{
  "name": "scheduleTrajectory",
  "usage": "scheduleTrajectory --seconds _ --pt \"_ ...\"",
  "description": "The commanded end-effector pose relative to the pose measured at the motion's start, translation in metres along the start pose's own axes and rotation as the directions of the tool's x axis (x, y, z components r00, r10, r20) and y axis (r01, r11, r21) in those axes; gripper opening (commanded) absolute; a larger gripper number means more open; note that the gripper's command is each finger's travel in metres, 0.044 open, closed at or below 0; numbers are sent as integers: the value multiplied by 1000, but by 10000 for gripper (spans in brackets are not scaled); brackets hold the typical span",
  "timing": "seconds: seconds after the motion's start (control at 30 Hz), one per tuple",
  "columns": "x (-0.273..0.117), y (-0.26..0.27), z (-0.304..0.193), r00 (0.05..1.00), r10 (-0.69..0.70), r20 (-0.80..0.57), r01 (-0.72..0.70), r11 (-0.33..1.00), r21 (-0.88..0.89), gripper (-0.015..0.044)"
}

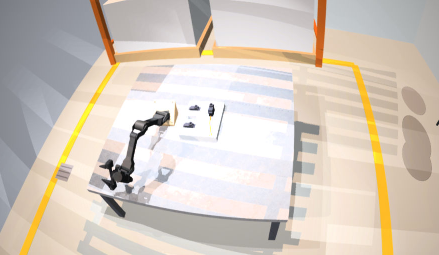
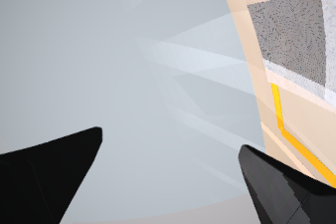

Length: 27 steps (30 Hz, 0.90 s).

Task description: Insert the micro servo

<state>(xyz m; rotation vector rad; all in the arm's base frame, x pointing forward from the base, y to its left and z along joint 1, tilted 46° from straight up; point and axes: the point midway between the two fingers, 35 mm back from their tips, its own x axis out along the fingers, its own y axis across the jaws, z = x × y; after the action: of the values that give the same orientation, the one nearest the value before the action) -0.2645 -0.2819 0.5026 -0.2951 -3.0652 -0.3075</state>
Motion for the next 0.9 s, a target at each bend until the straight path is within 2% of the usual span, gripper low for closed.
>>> scheduleTrajectory --seconds 0.0,0.4,0.87 --pt "-15 -9 -2 997 -68 -20 66 994 -82 440" --pt "-58 -36 -7 967 -247 -64 216 927 -306 440" --pt "-113 -64 -8 894 -437 -97 320 776 -544 440"
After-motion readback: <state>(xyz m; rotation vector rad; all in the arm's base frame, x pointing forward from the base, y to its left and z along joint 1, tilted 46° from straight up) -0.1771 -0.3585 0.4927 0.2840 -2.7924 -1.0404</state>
